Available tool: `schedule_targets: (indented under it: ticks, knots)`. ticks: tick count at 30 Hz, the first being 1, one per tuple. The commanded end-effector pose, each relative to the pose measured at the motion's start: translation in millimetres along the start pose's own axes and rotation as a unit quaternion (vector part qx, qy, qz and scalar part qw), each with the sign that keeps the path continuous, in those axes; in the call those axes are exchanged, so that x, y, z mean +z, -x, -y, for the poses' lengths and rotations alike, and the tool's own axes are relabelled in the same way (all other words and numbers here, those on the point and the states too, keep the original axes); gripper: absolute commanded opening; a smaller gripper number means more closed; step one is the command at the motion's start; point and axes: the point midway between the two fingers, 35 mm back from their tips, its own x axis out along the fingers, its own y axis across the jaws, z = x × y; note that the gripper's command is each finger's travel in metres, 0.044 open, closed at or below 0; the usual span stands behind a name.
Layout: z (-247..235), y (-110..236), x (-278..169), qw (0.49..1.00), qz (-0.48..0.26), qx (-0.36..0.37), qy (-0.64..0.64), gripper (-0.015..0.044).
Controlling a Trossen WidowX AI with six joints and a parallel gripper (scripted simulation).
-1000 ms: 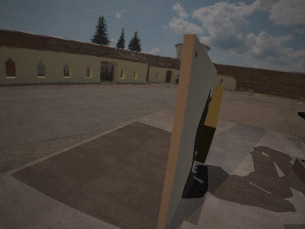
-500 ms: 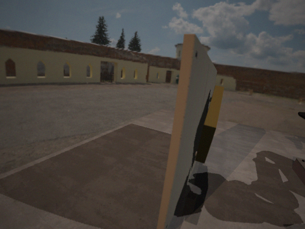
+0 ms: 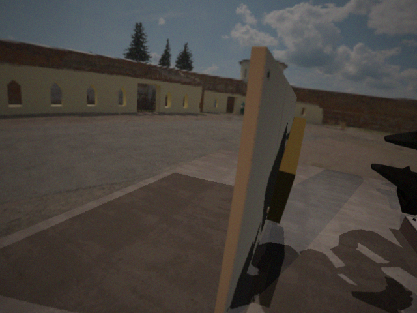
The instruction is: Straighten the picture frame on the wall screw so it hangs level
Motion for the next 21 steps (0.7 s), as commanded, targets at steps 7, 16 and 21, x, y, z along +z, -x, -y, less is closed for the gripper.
schedule_targets:
  ticks: [7, 16, 21]
  knots:
    - [13, -12, -1, 1.000, -0.003, 0.000, 0.002, 0.0260]
    - [13, -12, -1, 1.000, -0.003, 0.000, 0.002, 0.0260]
    - [9, -33, -3, 1.000, -0.002, 0.000, 0.002, 0.0260]
